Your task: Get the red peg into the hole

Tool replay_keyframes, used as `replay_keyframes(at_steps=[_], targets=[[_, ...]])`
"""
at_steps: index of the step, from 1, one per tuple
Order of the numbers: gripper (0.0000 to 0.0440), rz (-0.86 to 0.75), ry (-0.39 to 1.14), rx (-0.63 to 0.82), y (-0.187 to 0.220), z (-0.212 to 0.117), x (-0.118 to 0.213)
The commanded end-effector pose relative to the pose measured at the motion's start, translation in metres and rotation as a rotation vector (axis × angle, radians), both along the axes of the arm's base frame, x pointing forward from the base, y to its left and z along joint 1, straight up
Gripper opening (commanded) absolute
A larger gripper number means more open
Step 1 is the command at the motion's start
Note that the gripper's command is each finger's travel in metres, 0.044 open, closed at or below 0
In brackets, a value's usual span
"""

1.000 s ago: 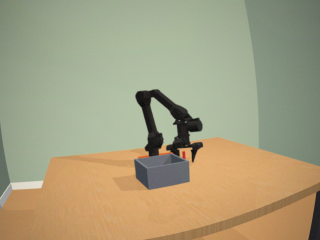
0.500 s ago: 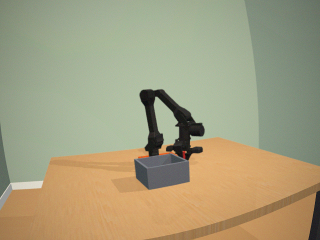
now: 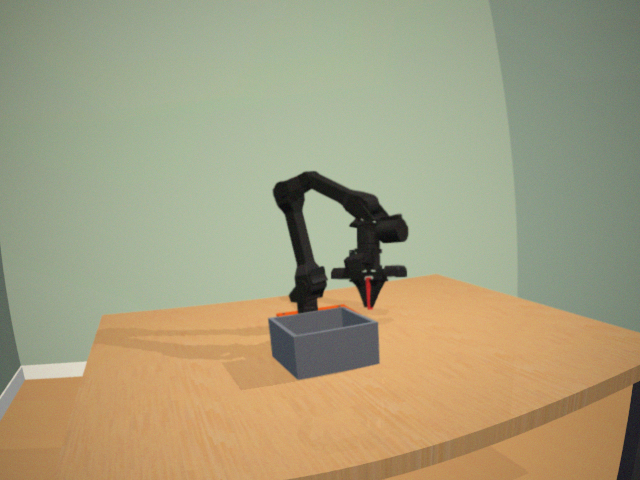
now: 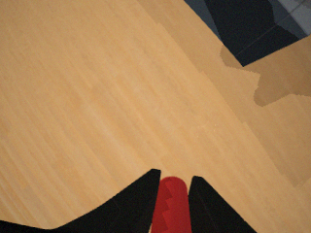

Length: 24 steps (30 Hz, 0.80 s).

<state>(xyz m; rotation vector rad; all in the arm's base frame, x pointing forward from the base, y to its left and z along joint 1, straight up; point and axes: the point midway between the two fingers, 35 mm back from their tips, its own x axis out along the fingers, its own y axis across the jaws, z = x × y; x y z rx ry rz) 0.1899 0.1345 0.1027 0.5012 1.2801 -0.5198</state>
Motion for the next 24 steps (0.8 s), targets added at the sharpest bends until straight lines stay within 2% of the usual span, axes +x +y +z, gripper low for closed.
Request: replay_keyframes(at_steps=[1, 13, 24], targets=[[0.0, -0.029, -0.036, 0.001, -0.004, 0.016, 0.009], [0.0, -0.172, -0.13, -0.031, -0.037, 0.041, 0.051], [0.0, -0.253, -0.178, -0.074, -0.076, 0.045, 0.089]])
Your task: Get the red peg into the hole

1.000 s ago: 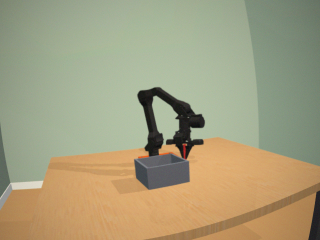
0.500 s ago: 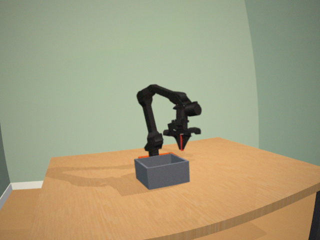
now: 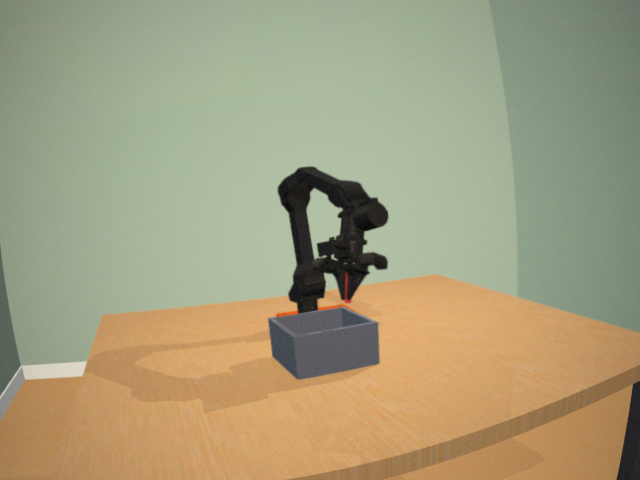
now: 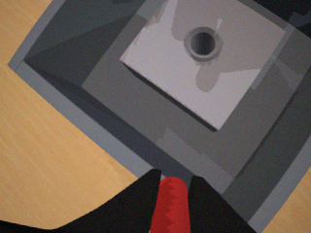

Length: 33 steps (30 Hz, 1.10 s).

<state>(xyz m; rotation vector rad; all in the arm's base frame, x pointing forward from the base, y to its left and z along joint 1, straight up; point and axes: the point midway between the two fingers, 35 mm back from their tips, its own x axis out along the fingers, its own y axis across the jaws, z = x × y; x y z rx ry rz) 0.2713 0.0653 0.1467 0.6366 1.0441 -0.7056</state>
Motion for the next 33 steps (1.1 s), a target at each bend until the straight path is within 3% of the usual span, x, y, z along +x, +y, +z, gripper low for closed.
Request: replay_keyframes(at_steps=[1, 15, 28, 30, 33], targets=[[0.0, -0.014, -0.01, -0.013, -0.01, 0.0, 0.011], [0.0001, 0.012, 0.02, -0.043, -0.056, -0.02, 0.05], [0.0002, 0.12, 0.099, -0.024, -0.076, -0.051, 0.063], [0.0018, 0.138, 0.116, -0.017, -0.077, -0.057, 0.063], [0.0081, 0.156, 0.139, -0.004, -0.078, -0.064, 0.063]])
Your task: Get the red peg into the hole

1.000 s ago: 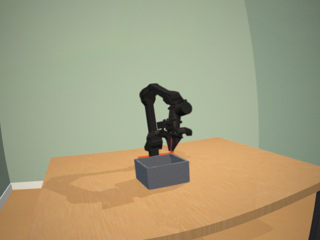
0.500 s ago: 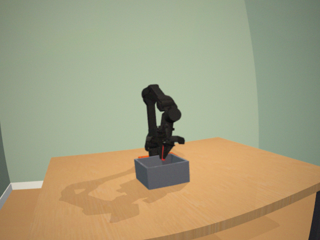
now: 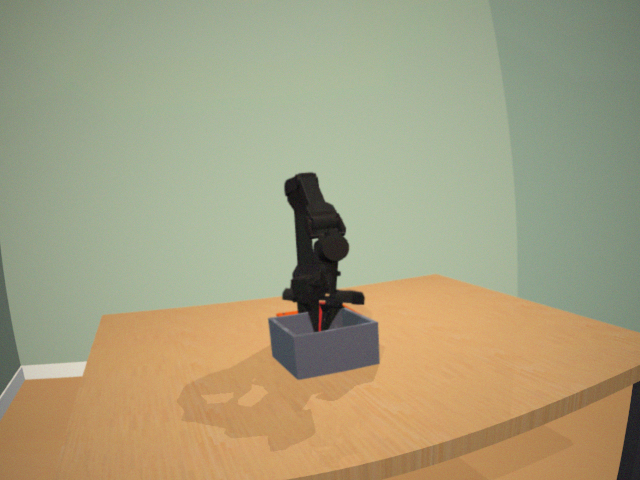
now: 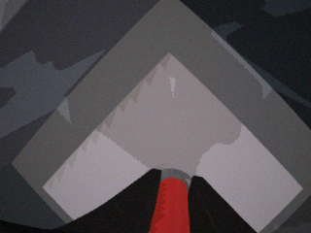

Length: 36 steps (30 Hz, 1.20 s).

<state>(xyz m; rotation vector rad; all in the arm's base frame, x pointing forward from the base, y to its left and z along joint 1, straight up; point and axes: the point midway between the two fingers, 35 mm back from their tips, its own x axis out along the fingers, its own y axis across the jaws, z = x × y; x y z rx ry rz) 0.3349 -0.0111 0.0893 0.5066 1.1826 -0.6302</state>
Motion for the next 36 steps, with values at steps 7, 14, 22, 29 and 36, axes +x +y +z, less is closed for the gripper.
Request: replay_keyframes(at_steps=[7, 14, 22, 29, 36], targets=[[0.0149, 0.036, 0.052, 0.016, -0.01, -0.003, 0.005], [0.0164, 0.049, 0.058, 0.046, -0.011, 0.015, 0.021], [0.0186, 0.036, 0.091, 0.084, -0.011, 0.033, 0.039], [0.0201, 0.01, 0.135, 0.119, -0.009, 0.048, 0.054], [0.0214, -0.022, 0.193, 0.151, -0.004, 0.061, 0.064]])
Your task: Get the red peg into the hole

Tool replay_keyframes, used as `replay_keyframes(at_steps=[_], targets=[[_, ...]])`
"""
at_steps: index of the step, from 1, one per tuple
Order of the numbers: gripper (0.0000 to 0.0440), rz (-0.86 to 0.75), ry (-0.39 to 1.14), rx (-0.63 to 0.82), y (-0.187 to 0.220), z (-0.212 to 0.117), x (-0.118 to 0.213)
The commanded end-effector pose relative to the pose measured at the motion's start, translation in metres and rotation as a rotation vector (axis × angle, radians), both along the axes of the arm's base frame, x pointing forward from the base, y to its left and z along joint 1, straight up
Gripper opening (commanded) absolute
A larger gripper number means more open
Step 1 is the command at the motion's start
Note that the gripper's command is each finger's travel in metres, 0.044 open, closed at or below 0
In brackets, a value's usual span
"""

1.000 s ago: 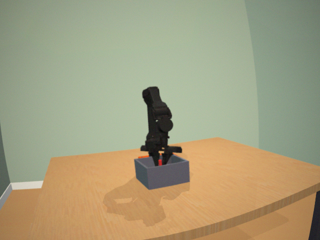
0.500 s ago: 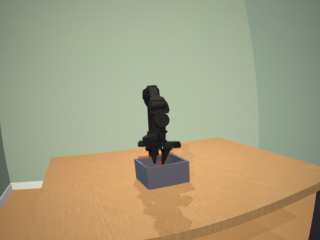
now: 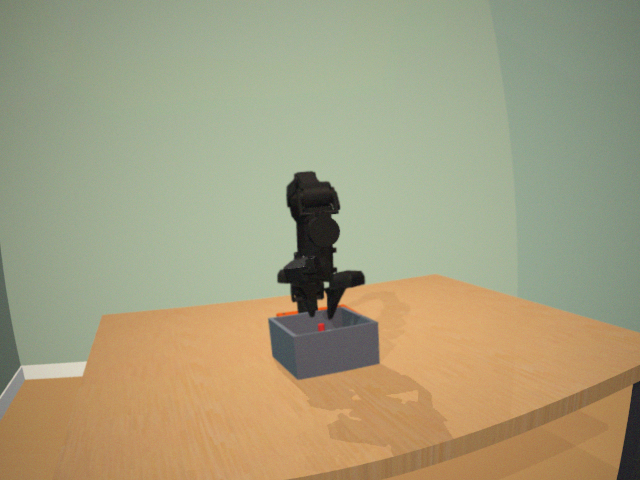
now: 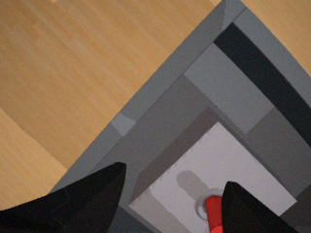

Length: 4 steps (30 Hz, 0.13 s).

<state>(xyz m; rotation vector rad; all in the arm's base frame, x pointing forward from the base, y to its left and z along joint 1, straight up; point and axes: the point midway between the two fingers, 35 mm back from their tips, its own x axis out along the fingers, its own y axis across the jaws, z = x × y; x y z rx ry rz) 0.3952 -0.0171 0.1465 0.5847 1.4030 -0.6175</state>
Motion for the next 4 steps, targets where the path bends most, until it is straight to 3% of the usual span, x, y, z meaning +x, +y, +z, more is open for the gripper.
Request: replay_keyframes(at_steps=[1, 4], targets=[[0.0216, -0.013, 0.02, 0.014, 0.0035, 0.0056, 0.0043], [0.0222, -0.025, 0.047, 0.023, 0.0067, 0.0101, 0.0062]])
